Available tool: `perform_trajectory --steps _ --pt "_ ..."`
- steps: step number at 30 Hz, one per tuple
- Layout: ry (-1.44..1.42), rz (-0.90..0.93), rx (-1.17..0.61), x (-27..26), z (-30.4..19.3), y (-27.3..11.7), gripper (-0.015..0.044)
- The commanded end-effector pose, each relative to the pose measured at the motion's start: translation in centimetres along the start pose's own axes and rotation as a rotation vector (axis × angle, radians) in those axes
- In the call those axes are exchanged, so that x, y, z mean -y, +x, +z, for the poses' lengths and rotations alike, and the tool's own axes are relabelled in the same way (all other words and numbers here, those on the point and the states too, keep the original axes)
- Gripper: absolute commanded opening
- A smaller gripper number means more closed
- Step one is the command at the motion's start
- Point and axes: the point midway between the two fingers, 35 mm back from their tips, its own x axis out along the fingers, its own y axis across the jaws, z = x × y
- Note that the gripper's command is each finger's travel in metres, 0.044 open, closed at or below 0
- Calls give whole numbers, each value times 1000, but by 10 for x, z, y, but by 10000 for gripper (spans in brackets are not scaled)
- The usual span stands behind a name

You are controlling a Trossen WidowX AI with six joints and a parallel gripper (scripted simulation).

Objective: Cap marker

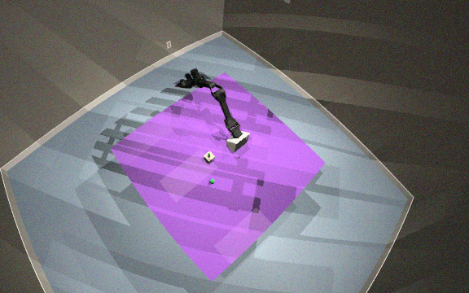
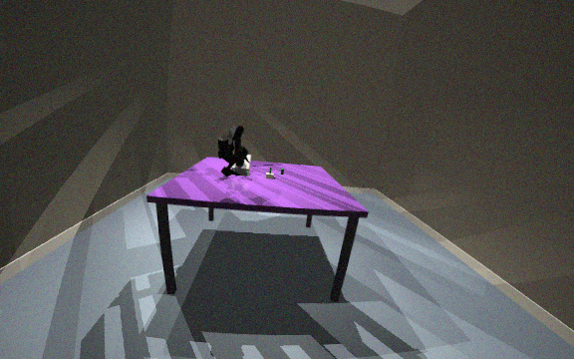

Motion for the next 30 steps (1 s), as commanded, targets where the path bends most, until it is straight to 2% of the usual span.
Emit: perform_trajectory --steps 1,6,7,13,21,30 --pt "2 1 -1 0 -1 1 374" --pt "64 40 -26 -1 -21 26 242" --pt "96 38 -40 0 -29 33 237" --pt "289 28 -153 -6 -83 80 237" --pt "510 -9 -390 -47 -183 137 237" --pt "617 -113 -692 -107 -308 162 237"
